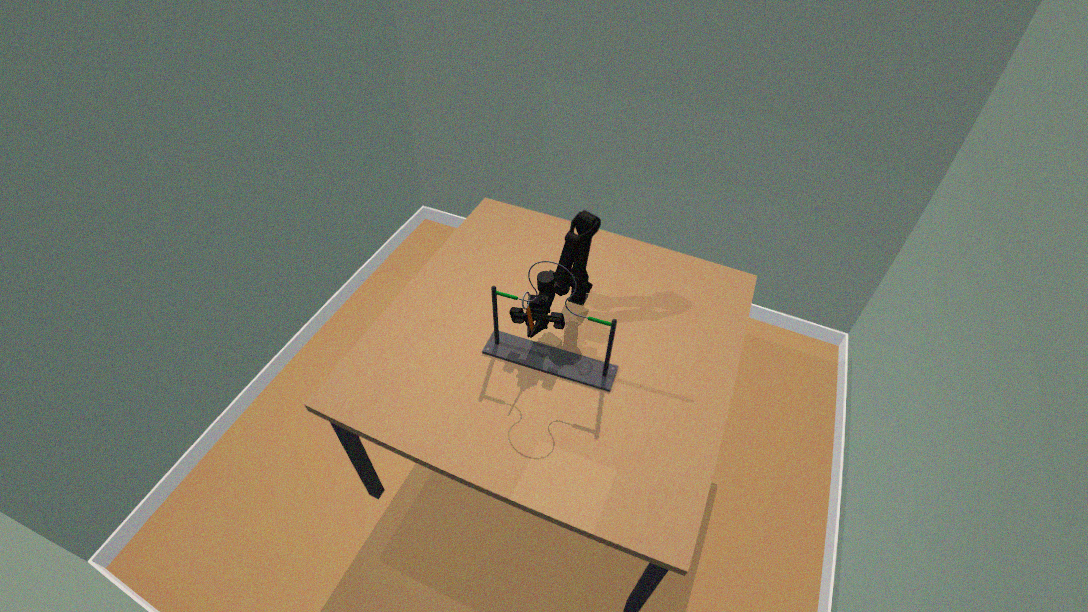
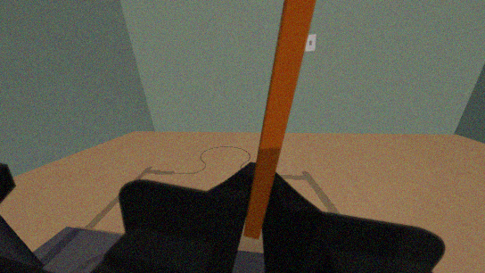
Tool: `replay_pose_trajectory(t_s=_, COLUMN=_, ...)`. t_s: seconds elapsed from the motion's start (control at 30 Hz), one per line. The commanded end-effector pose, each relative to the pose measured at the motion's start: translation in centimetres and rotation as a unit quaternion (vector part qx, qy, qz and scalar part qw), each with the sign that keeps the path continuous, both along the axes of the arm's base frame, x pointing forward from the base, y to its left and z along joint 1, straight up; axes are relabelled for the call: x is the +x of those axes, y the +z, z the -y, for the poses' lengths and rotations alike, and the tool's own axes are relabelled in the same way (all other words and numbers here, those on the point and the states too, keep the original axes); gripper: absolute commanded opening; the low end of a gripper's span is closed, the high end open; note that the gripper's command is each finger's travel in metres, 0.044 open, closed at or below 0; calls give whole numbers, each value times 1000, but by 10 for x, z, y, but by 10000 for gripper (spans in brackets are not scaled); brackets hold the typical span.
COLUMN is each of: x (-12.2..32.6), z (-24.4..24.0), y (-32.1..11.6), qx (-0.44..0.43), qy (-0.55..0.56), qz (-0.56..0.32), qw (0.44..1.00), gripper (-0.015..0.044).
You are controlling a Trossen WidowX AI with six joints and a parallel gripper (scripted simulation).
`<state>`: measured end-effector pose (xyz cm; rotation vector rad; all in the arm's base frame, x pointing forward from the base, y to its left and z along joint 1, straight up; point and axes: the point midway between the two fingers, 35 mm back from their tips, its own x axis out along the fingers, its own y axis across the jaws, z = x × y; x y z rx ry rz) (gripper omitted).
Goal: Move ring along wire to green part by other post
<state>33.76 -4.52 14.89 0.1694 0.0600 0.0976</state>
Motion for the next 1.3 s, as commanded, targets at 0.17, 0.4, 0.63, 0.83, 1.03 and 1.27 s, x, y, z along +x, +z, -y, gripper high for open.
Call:
replay_pose_trajectory(t_s=0.17, x=-4, z=-32, y=5, qx=91, qy=2, qz=-8, qw=996, gripper=-150)
replay_pose_trajectory(t_s=0.4, x=-8, z=-49, y=13, qx=146, qy=9, qz=-24, qw=989, gripper=-150)
replay_pose_trajectory(t_s=0.63, x=-18, z=-64, y=24, qx=196, qy=26, qz=-60, qw=978, gripper=-150)
replay_pose_trajectory(t_s=0.83, x=-30, z=-78, y=36, qx=249, qy=46, qz=-99, qw=962, gripper=-150)
replay_pose_trajectory(t_s=1.03, x=-42, z=-90, y=51, qx=301, qy=70, qz=-137, qw=941, gripper=-150)
replay_pose_trajectory(t_s=1.27, x=-56, z=-101, y=72, qx=363, qy=107, qz=-179, qw=908, gripper=-150)
